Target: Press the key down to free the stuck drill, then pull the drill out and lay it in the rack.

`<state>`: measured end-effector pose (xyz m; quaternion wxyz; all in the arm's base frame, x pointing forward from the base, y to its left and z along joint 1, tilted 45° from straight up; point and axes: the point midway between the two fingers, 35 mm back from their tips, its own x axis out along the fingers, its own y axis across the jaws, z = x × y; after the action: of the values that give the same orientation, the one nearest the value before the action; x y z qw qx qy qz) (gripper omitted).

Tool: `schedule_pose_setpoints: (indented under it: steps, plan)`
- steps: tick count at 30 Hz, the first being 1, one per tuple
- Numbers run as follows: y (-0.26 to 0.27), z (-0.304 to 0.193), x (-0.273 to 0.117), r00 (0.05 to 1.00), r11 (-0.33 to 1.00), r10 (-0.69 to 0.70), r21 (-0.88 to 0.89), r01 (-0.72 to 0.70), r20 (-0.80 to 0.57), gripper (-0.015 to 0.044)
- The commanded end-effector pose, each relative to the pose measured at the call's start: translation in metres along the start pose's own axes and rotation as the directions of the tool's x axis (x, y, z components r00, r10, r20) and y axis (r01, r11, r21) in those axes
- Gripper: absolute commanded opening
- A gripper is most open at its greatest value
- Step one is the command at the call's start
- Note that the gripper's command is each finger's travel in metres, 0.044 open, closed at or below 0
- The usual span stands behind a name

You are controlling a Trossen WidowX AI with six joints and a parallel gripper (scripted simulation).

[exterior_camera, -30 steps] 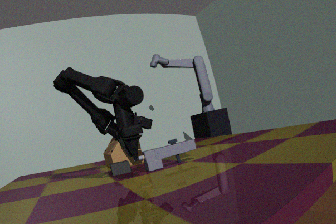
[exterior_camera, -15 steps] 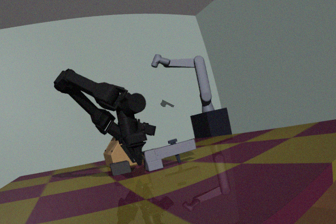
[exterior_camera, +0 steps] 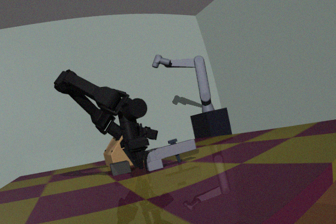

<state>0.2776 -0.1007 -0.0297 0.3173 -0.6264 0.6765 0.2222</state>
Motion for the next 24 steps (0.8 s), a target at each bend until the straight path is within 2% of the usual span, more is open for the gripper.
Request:
schedule_pose_setpoints:
  steps: [1,11,14,24]
  plan:
    - [-0.0004,-0.0001,-0.0005,1.000,1.000,-0.001,0.001,0.001,0.000,0.0282]
    - [-0.0004,-0.0001,-0.0005,1.000,1.000,-0.001,0.001,0.001,0.000,0.0020]
    - [-0.0004,-0.0001,-0.0005,1.000,1.000,-0.001,0.001,0.001,0.000,0.0000]
    - [0.0005,-0.0071,-0.0002,1.000,1.000,-0.001,-0.006,0.001,-0.005,0.0000]
